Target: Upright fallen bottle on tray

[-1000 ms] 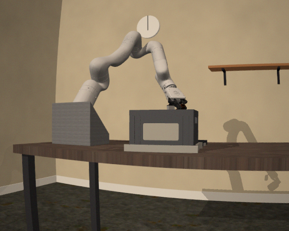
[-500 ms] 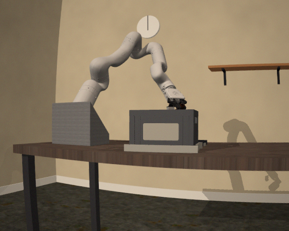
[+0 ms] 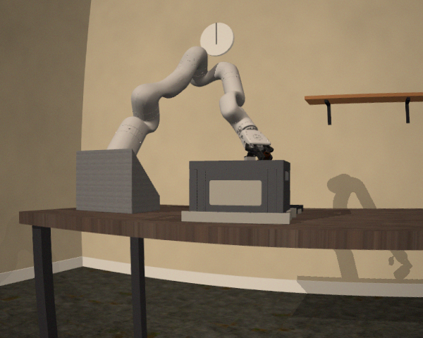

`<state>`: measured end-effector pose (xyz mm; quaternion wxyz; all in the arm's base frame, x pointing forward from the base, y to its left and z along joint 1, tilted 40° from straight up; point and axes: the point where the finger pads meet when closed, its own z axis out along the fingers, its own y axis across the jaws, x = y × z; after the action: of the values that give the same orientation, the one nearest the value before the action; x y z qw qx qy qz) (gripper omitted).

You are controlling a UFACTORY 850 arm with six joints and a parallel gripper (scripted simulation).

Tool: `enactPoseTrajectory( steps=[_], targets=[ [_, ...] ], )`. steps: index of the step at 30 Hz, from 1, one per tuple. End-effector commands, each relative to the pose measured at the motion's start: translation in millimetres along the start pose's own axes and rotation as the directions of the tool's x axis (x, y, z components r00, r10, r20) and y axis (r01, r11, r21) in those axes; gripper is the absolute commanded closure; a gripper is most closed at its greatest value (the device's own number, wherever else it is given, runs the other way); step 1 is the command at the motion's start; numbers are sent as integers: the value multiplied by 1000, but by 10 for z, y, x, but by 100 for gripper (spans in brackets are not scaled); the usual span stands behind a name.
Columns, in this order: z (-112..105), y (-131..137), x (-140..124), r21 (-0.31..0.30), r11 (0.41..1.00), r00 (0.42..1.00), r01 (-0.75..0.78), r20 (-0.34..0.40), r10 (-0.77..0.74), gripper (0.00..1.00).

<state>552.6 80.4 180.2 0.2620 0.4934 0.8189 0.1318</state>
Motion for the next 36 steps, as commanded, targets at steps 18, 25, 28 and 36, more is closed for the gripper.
enactPoseTrajectory(
  steps=[18,25,28,36],
  targets=[
    [3,35,8,-11,1000,996,-3,93,4,100],
    [-2,27,7,-8,1000,992,-2,127,3,100],
    [-7,20,5,-6,1000,989,-2,145,2,100],
    [-14,7,3,-1,1000,986,-1,169,1,100]
  ],
)
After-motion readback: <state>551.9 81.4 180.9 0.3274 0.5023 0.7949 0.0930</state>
